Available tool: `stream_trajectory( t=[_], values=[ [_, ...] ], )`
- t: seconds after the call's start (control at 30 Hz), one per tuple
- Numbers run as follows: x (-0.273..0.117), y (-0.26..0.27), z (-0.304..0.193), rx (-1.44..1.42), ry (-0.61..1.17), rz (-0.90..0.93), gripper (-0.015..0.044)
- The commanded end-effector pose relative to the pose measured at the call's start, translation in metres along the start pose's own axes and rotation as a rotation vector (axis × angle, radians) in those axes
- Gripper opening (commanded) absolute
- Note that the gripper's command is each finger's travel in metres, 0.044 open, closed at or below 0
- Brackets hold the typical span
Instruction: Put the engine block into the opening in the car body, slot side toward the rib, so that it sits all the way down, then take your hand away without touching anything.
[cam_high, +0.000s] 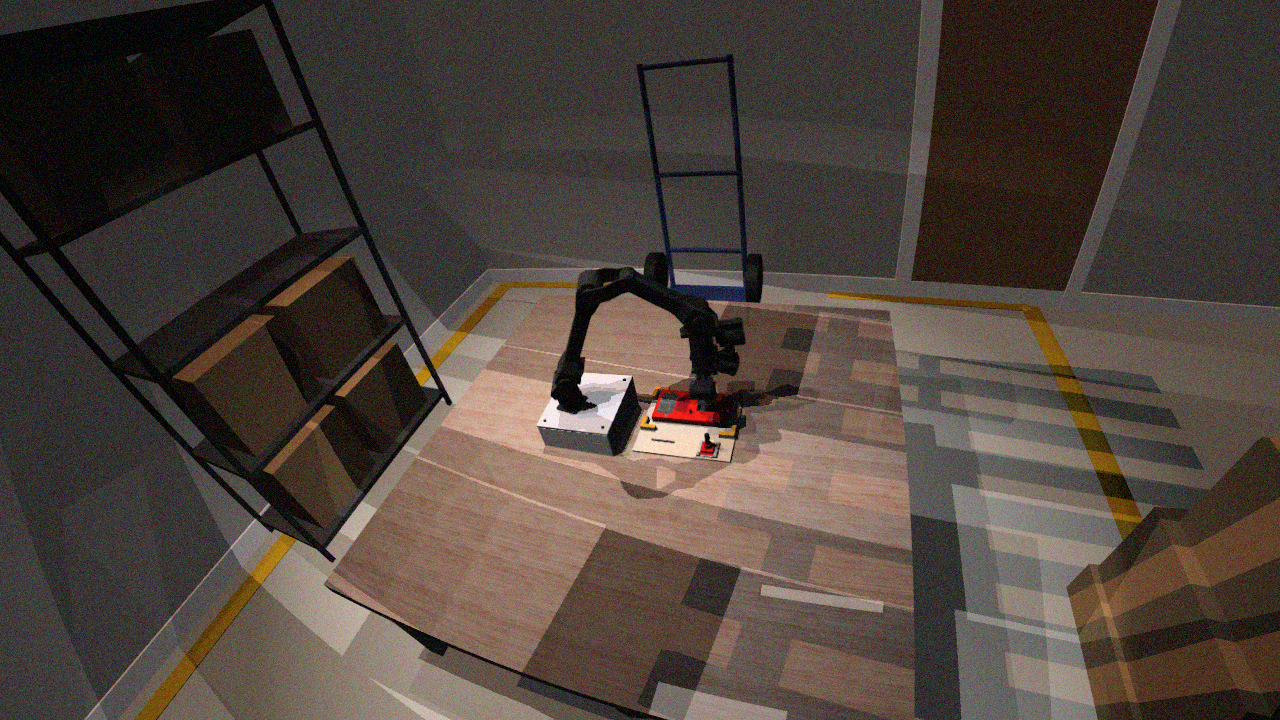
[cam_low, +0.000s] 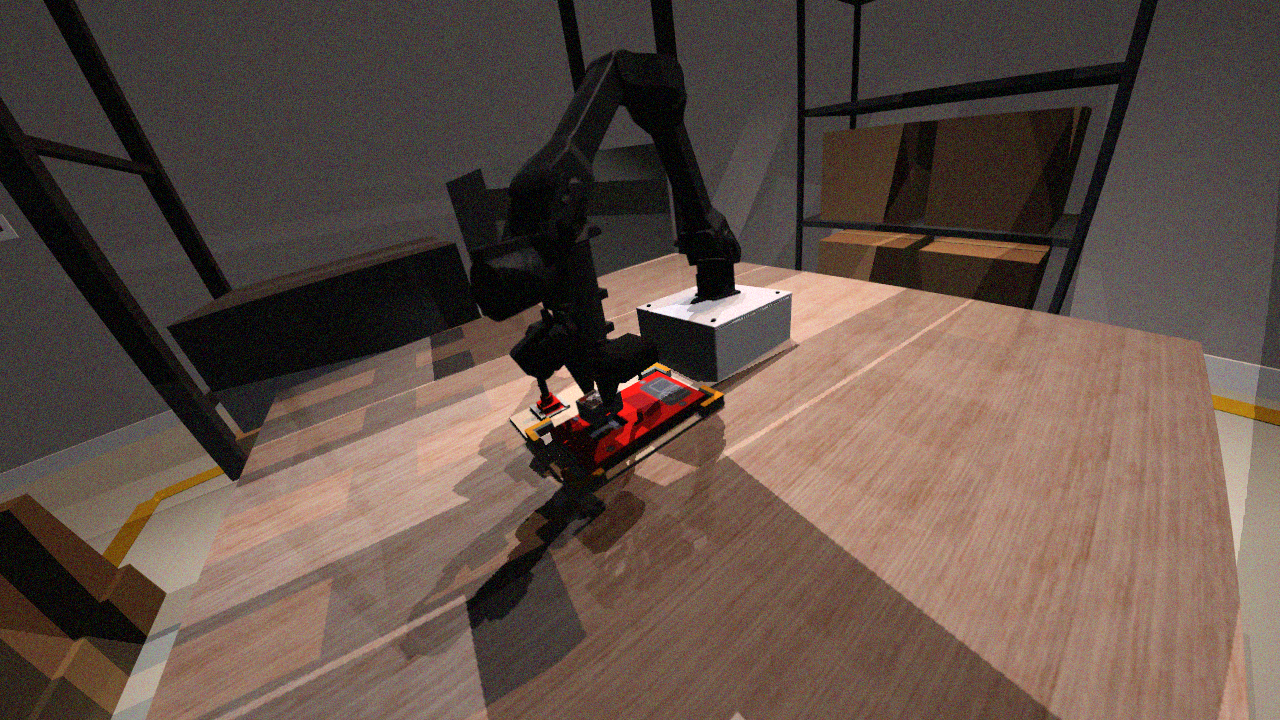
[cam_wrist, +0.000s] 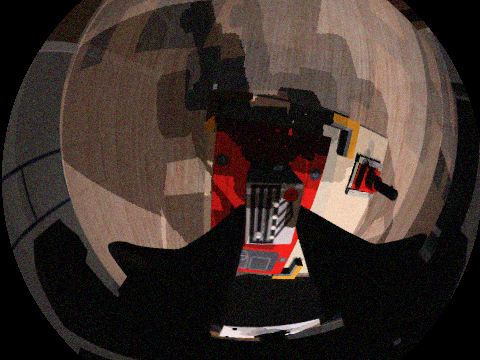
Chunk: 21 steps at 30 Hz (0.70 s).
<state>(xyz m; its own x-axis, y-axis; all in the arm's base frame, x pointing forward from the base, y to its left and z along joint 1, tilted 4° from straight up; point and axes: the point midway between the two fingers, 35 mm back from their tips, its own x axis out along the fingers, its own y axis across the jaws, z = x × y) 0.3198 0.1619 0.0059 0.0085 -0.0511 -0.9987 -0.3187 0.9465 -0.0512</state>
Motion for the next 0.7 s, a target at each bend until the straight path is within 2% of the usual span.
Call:
stream_trajectory(
  t=[0.0,0.33,0.67],
  values=[
    [0.0012,0.0003,0.0001,-0.001,0.0,0.002,0.0158],
    [0.0019,0.0003,0.0001,0.279,0.001,0.002,0.0158],
    [0.0025,0.0003,0.0001,0.114,0.001,0.002,0.0158]
  ],
)
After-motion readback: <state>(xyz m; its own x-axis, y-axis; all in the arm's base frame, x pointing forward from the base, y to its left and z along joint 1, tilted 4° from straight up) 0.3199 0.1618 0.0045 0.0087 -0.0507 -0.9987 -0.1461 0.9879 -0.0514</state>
